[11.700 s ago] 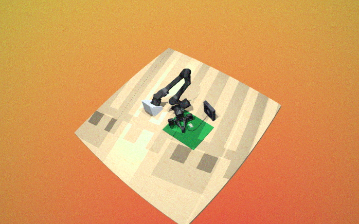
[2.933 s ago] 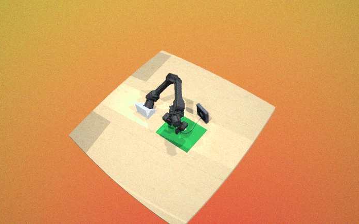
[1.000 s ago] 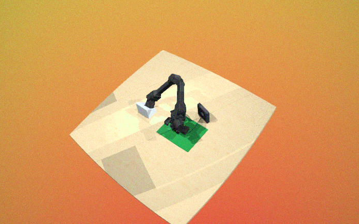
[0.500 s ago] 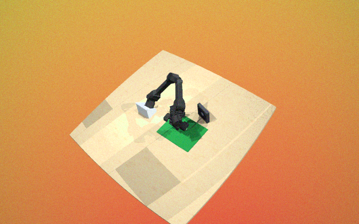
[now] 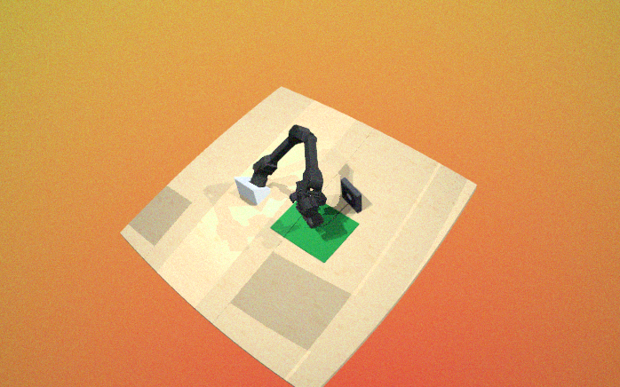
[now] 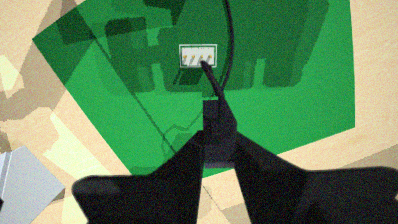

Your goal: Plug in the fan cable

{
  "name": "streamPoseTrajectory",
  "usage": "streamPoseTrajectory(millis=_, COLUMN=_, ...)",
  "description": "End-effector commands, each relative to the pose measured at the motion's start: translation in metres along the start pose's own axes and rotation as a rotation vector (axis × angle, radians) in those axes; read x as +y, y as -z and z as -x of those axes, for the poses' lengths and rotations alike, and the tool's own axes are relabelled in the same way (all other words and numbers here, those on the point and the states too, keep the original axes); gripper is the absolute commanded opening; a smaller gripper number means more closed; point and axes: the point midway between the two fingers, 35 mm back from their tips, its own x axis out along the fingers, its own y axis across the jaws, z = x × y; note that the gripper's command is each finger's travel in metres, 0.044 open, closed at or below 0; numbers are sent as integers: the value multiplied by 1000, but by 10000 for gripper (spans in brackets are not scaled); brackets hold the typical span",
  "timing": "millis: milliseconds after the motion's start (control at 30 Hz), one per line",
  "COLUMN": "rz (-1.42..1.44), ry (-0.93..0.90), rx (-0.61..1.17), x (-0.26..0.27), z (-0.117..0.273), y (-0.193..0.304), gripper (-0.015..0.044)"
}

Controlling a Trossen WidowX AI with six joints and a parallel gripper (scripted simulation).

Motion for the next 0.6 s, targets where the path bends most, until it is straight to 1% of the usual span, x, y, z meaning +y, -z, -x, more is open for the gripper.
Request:
streamPoseTrajectory(millis=0, rz=-142, ry=-2, rx=-2, x=1, z=0, y=-6, gripper=0)
streamPoseTrajectory(millis=567, rz=-729, ry=-3, rx=-2, x=5, z=-1, y=-26, gripper=0)
